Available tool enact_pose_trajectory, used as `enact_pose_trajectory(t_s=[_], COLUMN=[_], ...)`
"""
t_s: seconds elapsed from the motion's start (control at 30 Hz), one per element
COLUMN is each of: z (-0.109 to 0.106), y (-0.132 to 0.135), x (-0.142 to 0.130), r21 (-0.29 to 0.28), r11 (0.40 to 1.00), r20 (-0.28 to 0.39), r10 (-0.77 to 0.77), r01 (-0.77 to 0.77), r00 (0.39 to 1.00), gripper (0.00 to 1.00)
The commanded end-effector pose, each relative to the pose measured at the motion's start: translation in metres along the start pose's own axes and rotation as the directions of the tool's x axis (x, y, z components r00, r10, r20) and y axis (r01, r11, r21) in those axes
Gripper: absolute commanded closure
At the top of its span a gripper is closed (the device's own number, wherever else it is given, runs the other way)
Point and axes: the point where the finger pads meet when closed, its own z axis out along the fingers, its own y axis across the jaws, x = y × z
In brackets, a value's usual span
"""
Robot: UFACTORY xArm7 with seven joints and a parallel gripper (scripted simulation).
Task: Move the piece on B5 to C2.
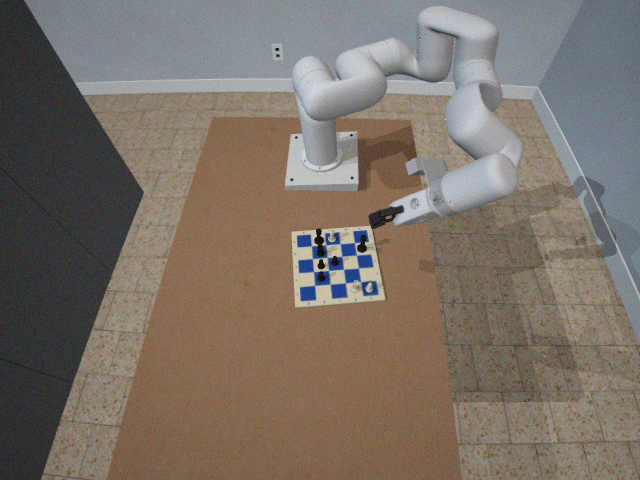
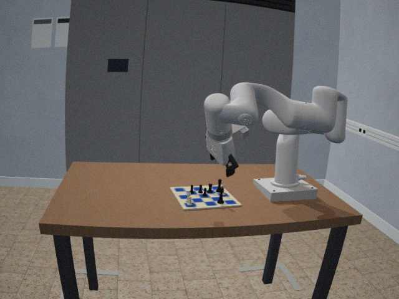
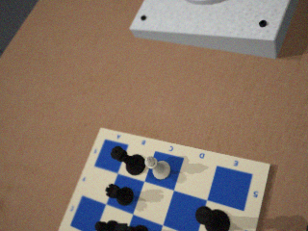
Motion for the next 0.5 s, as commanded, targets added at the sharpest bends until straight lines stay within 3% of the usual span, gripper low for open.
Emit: enact_pose_trajectory(t_s=[0.0,0.03,0.07,0.17,0.2,0.3,0.33,0.47], z=[0.011,0.011,0.022,0.022,0.032,0.032,0.042,0.042], y=[-0.023,-0.023,-0.040,-0.040,-0.055,-0.055,-0.069,-0.069], x=[0.008,0.008,0.017,0.017,0.026,0.026,0.034,0.034], r21=[-0.079,-0.079,-0.145,-0.151,-0.217,-0.220,-0.283,-0.283], r11=[0.980,0.980,0.934,0.929,0.857,0.852,0.756,0.756], r20=[0.022,0.022,0.016,0.016,-0.002,-0.003,-0.032,-0.032], r10=[0.186,0.186,0.331,0.343,0.479,0.486,0.608,0.608], r01=[-0.184,-0.184,-0.326,-0.337,-0.468,-0.474,-0.590,-0.590], r00=[0.982,0.982,0.943,0.939,0.878,0.874,0.794,0.794], gripper=[0.00,0.00,0.00,0.00,0.00,0.00,0.00,0.00])
